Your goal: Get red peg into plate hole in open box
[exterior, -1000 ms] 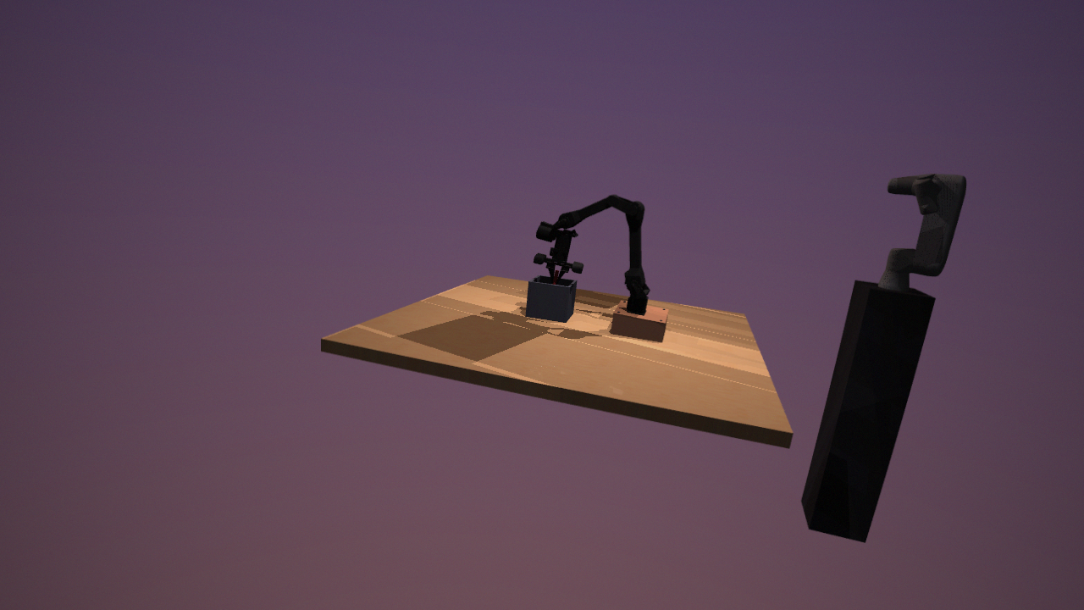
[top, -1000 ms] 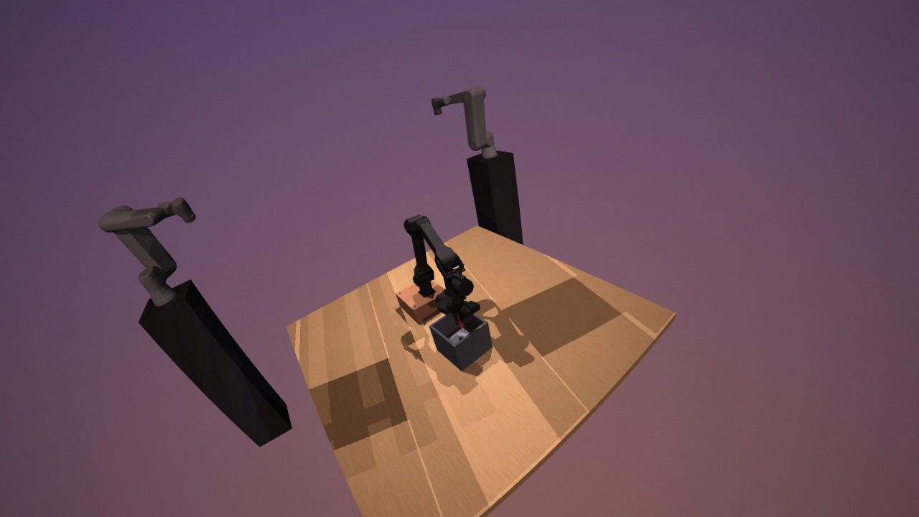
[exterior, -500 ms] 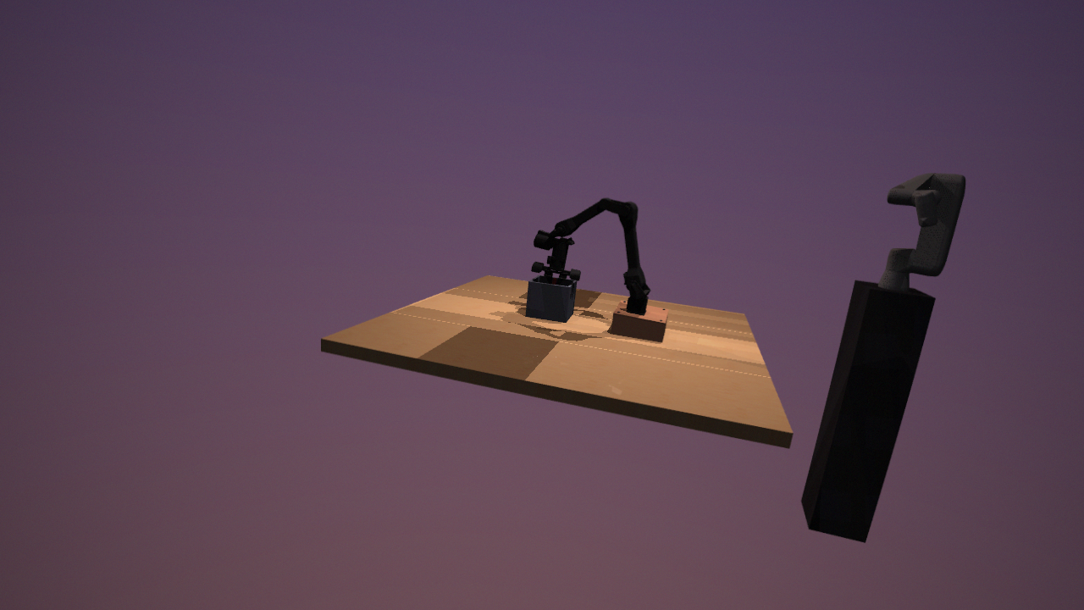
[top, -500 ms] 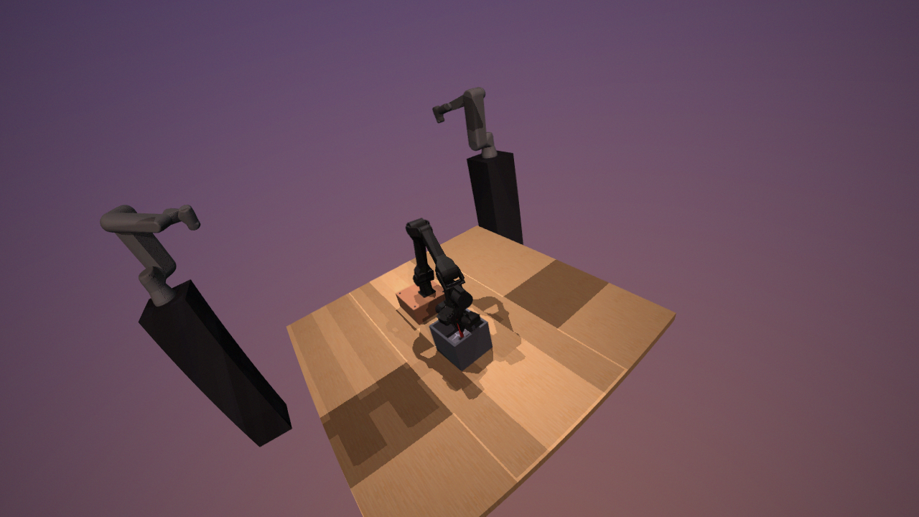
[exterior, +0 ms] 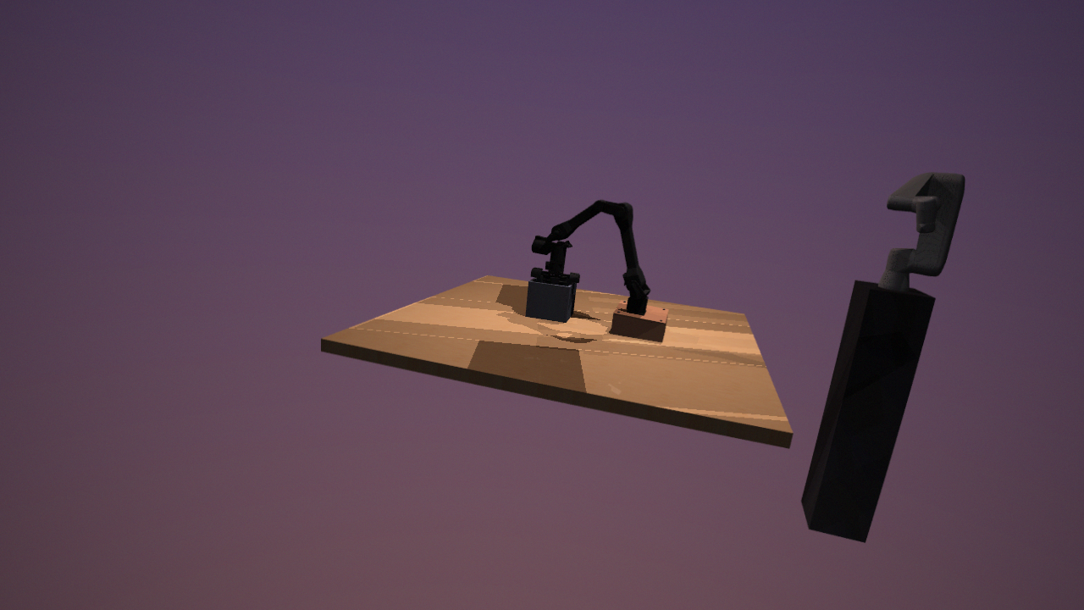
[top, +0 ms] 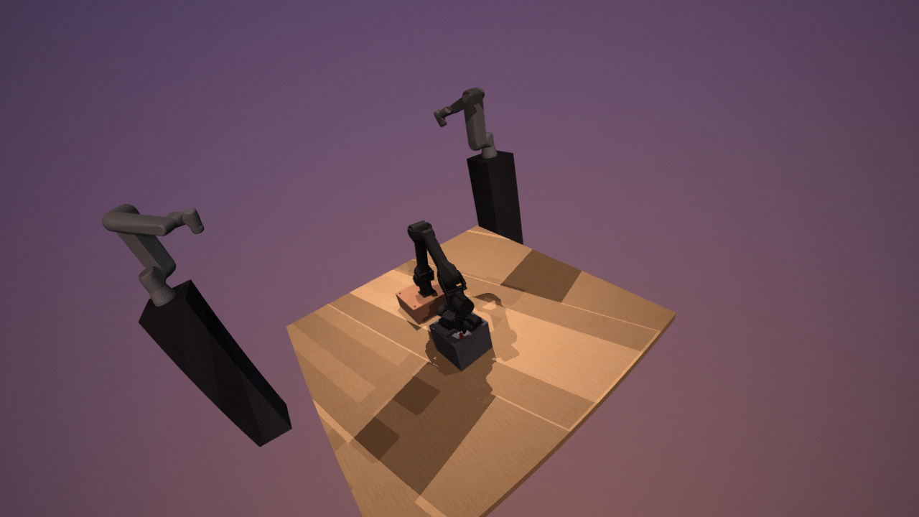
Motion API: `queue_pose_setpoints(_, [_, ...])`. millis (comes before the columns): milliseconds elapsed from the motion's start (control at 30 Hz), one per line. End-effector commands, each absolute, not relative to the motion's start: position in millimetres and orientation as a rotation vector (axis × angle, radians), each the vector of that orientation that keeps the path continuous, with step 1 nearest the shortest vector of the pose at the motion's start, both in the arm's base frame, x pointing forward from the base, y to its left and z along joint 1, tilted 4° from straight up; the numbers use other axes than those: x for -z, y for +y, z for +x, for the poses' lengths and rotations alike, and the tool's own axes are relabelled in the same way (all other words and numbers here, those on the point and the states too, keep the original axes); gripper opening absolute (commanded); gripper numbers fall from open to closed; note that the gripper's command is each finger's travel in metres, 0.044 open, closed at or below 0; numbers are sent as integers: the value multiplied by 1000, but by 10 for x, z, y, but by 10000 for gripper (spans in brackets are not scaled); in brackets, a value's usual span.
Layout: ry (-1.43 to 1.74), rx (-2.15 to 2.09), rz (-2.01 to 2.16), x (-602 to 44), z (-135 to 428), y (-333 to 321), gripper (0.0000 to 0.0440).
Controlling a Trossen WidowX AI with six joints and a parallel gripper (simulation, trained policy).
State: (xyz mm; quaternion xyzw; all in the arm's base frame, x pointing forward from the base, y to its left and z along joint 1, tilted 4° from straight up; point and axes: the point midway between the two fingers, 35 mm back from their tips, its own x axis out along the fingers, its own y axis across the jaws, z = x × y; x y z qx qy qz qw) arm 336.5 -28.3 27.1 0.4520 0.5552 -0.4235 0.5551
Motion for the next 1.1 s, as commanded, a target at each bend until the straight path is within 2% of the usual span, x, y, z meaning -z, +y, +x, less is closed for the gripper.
queue_pose_setpoints(0, [1339, 992, 1100, -339, 3356, -214, 84])
queue_pose_setpoints(167, [1405, 988, 1142, -482, 3266, -90, 50])
queue_pose_setpoints(433, [1468, 1003, 1201, -647, 3150, 37, 25])
queue_pose_setpoints(533, [1460, 983, 1229, -733, 3217, 11, 0])
queue_pose_setpoints(1067, [1439, 813, 1385, -1200, 3528, -92, 14])
